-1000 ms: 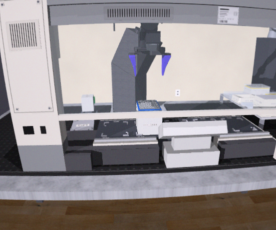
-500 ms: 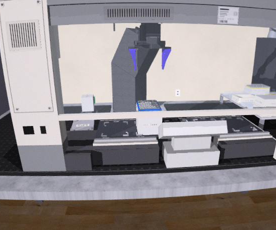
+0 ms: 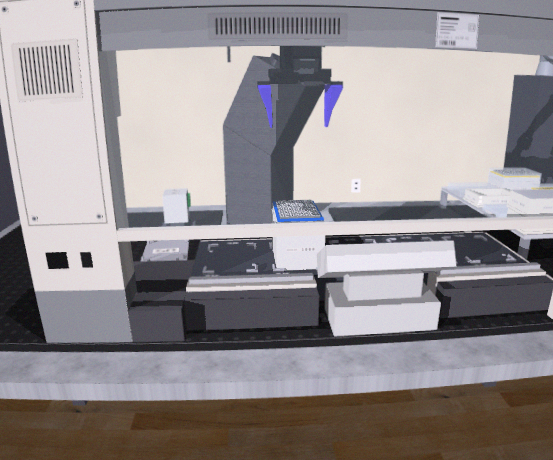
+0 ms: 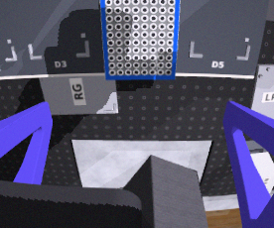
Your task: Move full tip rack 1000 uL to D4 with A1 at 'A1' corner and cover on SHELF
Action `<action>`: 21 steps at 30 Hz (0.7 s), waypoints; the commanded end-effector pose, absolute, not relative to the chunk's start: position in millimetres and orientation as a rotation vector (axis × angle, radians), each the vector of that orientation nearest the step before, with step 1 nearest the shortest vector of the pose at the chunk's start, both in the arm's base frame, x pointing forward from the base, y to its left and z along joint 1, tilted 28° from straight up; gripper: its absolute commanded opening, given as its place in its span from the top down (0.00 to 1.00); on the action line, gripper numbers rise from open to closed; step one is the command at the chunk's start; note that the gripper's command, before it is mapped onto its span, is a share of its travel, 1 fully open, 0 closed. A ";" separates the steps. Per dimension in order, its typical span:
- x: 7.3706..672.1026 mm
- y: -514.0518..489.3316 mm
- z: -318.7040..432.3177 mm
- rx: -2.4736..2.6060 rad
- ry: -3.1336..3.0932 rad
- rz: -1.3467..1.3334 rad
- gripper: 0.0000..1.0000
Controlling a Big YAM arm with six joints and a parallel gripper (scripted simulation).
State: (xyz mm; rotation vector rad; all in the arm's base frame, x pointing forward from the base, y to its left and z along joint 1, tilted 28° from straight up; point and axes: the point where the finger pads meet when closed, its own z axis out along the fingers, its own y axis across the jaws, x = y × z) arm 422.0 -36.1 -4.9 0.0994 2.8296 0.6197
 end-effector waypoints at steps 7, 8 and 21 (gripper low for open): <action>436.3 -59.1 31.2 0.099 2.772 0.586 0.00; 436.3 -59.1 31.2 0.099 2.772 0.586 0.00; 426.7 -66.8 48.3 0.101 2.778 0.588 0.00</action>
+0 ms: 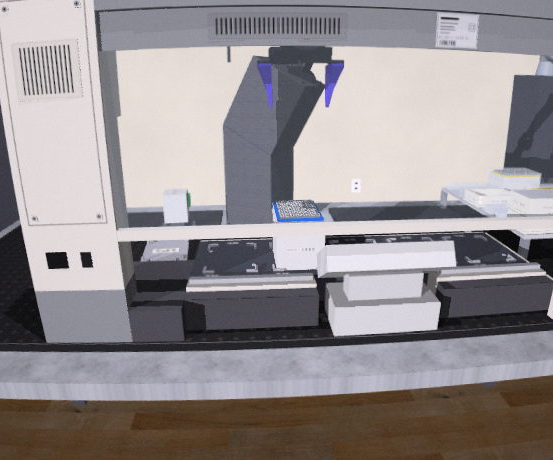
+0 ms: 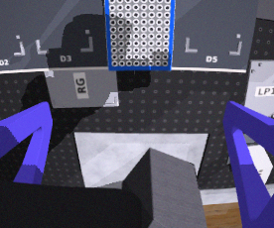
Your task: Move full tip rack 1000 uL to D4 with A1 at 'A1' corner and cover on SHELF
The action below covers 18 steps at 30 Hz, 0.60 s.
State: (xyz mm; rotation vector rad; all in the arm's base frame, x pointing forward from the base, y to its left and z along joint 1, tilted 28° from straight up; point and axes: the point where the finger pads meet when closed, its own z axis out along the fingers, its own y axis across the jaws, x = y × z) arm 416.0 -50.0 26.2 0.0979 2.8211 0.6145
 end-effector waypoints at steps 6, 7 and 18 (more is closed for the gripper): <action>418.5 -65.9 34.5 0.118 2.815 0.612 0.00; 417.3 -65.4 33.6 0.124 2.817 0.614 0.00; 419.9 -66.3 44.1 0.115 2.796 0.598 0.00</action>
